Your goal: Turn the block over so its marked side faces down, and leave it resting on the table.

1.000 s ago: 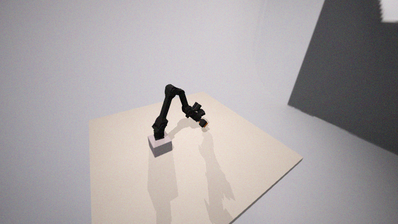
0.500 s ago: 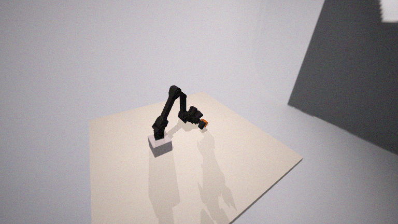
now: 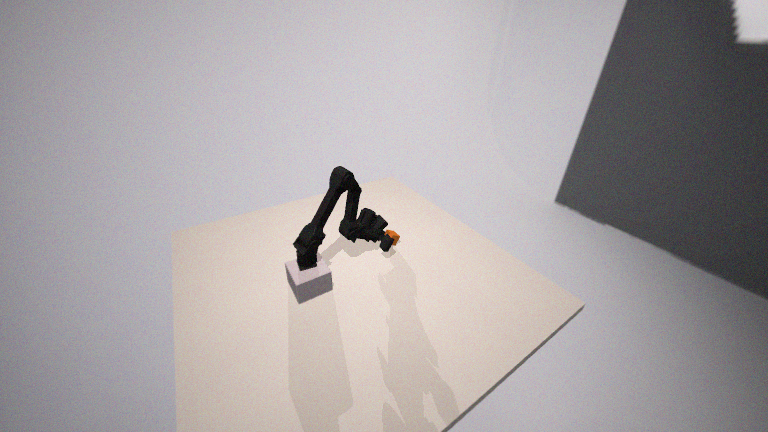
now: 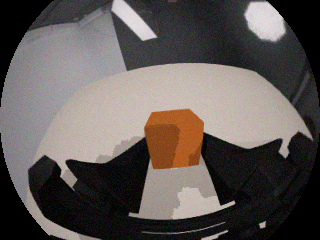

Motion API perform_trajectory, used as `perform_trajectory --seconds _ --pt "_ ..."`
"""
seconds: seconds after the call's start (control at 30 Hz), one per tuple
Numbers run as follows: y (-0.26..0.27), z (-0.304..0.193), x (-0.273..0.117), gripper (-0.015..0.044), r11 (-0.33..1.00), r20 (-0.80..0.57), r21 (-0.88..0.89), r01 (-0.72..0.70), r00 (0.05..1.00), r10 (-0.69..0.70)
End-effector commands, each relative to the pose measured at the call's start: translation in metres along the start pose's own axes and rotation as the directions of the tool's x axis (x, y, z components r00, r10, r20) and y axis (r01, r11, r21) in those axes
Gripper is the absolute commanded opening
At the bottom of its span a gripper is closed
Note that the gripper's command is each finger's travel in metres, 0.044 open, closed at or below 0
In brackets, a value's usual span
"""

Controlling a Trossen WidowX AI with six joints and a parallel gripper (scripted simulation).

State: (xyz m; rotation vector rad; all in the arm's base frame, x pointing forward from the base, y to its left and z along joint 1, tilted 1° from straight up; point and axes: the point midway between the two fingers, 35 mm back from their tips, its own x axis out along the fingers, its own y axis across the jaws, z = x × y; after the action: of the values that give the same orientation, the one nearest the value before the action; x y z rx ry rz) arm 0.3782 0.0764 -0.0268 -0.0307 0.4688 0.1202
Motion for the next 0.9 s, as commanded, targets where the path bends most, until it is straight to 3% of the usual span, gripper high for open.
perform_trajectory --seconds 0.0,0.2,0.73,0.87 --pt "-0.0008 -0.0004 -0.0017 0.0 1.0 0.005 -0.005 0.004 1.0 -0.004" --pt "-0.0008 -0.0004 -0.0017 0.0 1.0 0.005 -0.005 0.004 1.0 -0.004" --pt "-0.0008 -0.0004 -0.0017 0.042 1.0 0.005 -0.005 0.004 1.0 -0.004" --pt "-0.0008 -0.0004 -0.0017 0.044 1.0 0.005 -0.005 0.004 1.0 -0.004"
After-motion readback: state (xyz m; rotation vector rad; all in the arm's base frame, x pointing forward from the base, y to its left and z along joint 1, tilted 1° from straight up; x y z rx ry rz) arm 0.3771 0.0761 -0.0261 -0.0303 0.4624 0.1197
